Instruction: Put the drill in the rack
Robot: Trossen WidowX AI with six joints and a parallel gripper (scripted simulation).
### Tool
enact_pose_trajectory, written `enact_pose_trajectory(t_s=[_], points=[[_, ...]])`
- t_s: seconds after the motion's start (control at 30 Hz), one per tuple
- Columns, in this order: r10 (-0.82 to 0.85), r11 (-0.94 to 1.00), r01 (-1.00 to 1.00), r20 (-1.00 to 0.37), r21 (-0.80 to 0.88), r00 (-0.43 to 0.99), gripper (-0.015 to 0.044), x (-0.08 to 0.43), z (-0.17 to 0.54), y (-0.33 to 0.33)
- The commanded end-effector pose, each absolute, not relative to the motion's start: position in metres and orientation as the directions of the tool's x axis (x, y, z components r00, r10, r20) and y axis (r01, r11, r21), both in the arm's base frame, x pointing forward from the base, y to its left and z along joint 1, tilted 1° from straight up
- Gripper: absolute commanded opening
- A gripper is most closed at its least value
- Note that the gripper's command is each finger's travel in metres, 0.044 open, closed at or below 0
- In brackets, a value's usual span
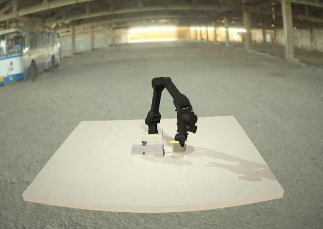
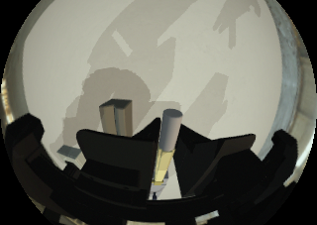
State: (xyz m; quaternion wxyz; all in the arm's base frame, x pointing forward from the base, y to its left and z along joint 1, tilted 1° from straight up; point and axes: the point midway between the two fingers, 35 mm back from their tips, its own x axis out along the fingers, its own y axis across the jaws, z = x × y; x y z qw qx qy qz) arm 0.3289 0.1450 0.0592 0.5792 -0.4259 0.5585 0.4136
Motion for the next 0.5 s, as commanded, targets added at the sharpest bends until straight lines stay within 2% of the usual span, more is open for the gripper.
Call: enact_pose_trajectory(t_s=[0.0,0.47], points=[[0.007,0.294,-0.955,-0.999,-0.035,0.038,0.0000,0.3300,0.0623,0.1458],[0.007,0.294,-0.955,-0.999,-0.035,0.039,0.0000,0.3305,0.0644,0.1460]])
